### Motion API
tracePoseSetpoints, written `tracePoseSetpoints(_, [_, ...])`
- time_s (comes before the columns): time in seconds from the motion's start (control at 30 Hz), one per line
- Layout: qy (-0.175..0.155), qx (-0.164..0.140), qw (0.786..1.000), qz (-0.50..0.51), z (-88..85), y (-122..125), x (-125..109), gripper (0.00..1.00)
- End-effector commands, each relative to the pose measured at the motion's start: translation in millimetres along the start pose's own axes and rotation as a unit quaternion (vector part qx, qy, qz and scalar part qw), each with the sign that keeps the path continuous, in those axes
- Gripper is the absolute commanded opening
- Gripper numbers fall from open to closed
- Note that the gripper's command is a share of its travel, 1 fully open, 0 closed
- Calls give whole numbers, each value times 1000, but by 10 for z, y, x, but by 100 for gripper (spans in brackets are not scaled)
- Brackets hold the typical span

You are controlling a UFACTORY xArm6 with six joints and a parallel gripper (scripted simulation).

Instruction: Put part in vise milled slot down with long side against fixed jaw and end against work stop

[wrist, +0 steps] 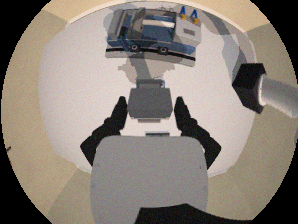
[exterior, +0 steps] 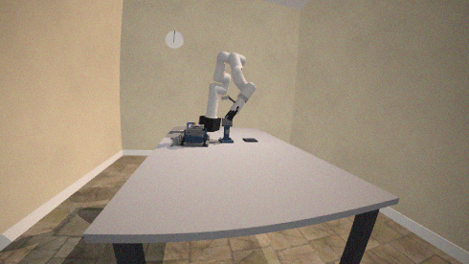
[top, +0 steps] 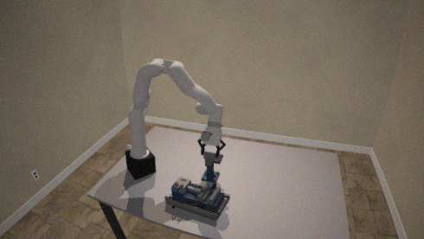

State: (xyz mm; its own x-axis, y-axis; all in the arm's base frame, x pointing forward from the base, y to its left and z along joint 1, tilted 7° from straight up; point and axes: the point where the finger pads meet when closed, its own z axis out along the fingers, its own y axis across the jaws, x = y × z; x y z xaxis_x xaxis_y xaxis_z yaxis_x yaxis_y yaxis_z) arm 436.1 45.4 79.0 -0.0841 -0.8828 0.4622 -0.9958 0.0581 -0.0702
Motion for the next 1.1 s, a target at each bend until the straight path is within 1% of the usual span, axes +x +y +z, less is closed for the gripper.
tracePoseSetpoints(0.0, [-19,1,1000,0,-12,-11,6,89])
tracePoseSetpoints(0.4, [-81,1,997,0,-10,-11,19,89])
tracePoseSetpoints(0.47, [-81,1,997,0,-10,-11,19,89])
tracePoseSetpoints(0.97, [-154,1,988,0,-7,-11,35,89])
tracePoseSetpoints(1.07, [-158,1,987,0,-6,-11,36,89])
